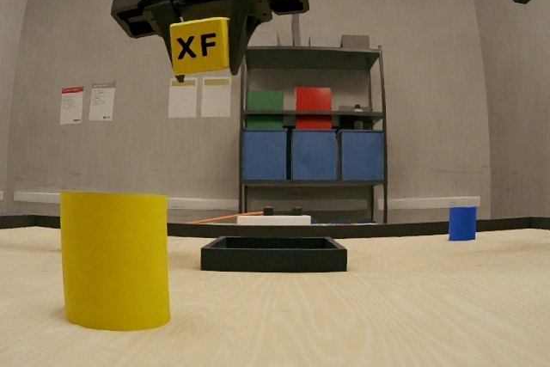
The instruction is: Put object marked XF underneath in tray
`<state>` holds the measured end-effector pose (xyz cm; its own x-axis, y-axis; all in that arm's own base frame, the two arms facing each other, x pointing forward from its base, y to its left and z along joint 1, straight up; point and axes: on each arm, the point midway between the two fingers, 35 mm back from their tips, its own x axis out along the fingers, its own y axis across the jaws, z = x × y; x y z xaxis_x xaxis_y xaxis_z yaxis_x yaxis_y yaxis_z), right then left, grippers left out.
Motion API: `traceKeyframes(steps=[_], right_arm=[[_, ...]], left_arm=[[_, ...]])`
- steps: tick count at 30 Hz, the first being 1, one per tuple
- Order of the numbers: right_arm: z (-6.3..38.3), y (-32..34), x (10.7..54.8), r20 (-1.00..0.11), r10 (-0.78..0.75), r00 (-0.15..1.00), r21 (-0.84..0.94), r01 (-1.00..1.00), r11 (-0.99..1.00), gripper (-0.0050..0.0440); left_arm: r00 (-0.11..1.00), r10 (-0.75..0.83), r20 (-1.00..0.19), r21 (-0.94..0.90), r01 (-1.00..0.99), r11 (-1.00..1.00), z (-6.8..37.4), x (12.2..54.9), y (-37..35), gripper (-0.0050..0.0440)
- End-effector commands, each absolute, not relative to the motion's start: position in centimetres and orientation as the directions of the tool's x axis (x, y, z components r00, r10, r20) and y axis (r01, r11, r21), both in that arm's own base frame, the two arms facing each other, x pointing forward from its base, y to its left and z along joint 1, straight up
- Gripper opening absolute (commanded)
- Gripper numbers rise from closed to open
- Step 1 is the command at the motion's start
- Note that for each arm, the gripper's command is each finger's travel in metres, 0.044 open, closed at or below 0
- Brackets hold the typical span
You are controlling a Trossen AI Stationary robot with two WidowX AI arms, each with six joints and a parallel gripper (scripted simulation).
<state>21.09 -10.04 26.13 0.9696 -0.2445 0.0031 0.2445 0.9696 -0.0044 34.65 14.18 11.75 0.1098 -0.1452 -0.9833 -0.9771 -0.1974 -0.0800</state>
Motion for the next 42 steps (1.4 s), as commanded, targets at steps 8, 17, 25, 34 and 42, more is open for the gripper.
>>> traceKeyframes(steps=[8, 17, 25, 34, 42], right_arm=[[24.9, -9.7, 21.6, 0.003, -0.246, 0.969, -0.002, 0.246, 0.969, -0.005], [24.7, -9.6, 21.7, 0.002, -0.246, 0.969, -0.001, 0.246, 0.969, -0.005], [25.2, -9.6, 21.7, 0.011, -0.246, 0.969, -0.005, 0.246, 0.969, -0.005], [25.2, -9.6, 21.7, 0.011, -0.246, 0.969, -0.005, 0.246, 0.969, -0.005], [25.2, -9.6, 21.7, 0.011, -0.246, 0.969, -0.005, 0.246, 0.969, -0.005]], left_arm=[[0.118, -0.222, -0.968, -0.044, -0.949, -0.311, 14.0, 32.0, 13.5, 0.0171], [0.112, -0.236, -0.965, -0.03, -0.945, -0.324, 14.1, 31.8, 13.4, 0.0171], [0.112, -0.236, -0.965, -0.03, -0.945, -0.324, 14.1, 31.8, 13.4, 0.0171], [0.112, -0.236, -0.965, -0.03, -0.945, -0.324, 14.1, 31.8, 13.4, 0.0171], [0.112, -0.236, -0.965, -0.03, -0.945, -0.324, 14.1, 31.8, 13.4, 0.0171]])
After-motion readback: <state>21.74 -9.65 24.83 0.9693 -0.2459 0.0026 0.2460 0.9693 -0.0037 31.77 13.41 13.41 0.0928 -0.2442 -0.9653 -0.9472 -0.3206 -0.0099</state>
